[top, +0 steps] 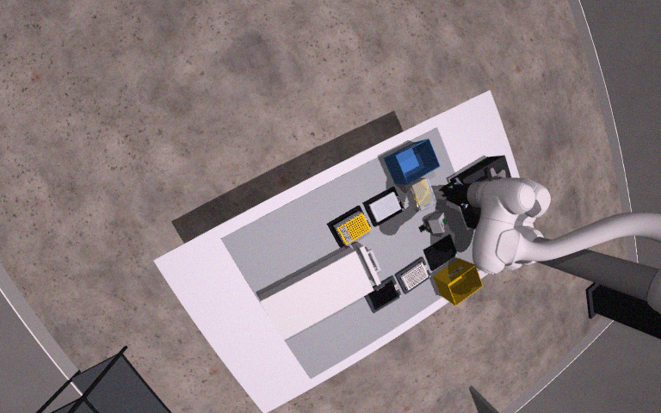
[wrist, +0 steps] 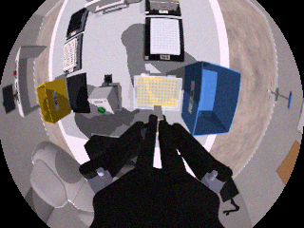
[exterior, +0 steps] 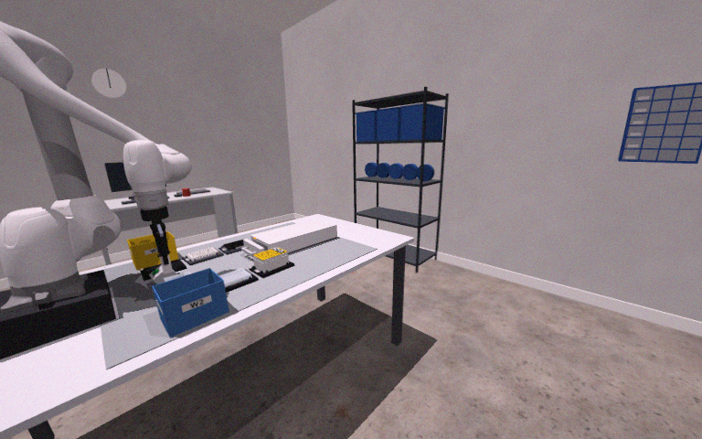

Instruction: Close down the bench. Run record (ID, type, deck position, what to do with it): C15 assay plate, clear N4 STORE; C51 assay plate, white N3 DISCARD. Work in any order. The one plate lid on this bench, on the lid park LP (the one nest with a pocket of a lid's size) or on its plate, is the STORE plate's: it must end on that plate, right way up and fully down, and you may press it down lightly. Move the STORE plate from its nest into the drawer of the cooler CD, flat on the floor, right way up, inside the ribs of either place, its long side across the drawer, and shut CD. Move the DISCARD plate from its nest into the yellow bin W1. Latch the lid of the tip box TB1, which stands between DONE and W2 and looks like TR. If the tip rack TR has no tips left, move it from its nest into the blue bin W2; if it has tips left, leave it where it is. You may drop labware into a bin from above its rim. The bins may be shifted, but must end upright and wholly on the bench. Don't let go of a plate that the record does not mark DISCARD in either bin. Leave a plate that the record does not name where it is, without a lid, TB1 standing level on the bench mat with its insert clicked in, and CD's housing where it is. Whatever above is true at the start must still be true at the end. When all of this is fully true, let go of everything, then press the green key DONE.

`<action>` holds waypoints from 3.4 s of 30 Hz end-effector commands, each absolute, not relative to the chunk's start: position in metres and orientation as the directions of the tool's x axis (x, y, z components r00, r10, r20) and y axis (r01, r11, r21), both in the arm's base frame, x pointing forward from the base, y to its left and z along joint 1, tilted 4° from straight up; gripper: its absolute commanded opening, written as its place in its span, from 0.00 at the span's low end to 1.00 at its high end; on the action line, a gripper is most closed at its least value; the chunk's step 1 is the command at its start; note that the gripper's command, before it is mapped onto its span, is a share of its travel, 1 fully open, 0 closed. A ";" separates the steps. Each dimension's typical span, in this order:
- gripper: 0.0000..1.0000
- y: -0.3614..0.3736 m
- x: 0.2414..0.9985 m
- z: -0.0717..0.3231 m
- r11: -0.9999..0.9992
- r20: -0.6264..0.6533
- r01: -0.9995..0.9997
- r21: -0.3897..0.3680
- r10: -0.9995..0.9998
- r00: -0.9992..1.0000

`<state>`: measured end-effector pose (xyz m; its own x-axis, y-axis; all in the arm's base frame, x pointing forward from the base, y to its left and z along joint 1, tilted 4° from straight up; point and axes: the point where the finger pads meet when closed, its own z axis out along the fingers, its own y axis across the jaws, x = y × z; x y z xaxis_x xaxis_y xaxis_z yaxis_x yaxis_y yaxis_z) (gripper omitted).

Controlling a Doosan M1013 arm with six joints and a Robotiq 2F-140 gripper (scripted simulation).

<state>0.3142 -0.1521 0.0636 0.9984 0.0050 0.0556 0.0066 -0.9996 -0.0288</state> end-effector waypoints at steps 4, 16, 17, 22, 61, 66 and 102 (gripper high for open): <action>0.00 -0.152 0.315 0.055 -1.000 0.056 0.007 -0.029 0.005 0.998; 0.00 -0.151 0.316 0.041 -1.000 0.056 0.007 -0.029 0.005 0.998; 0.00 -0.151 0.316 0.040 -1.000 0.056 0.007 -0.029 0.005 0.998; 0.00 -0.151 0.316 0.033 -1.000 0.056 0.007 -0.029 0.005 0.998; 0.00 -0.151 0.317 0.018 -1.000 0.056 0.007 -0.029 0.005 0.998; 0.00 -0.151 0.317 0.018 -1.000 0.056 0.007 -0.029 0.005 0.998; 0.00 -0.152 0.314 0.070 -1.000 0.056 0.007 -0.029 0.005 0.998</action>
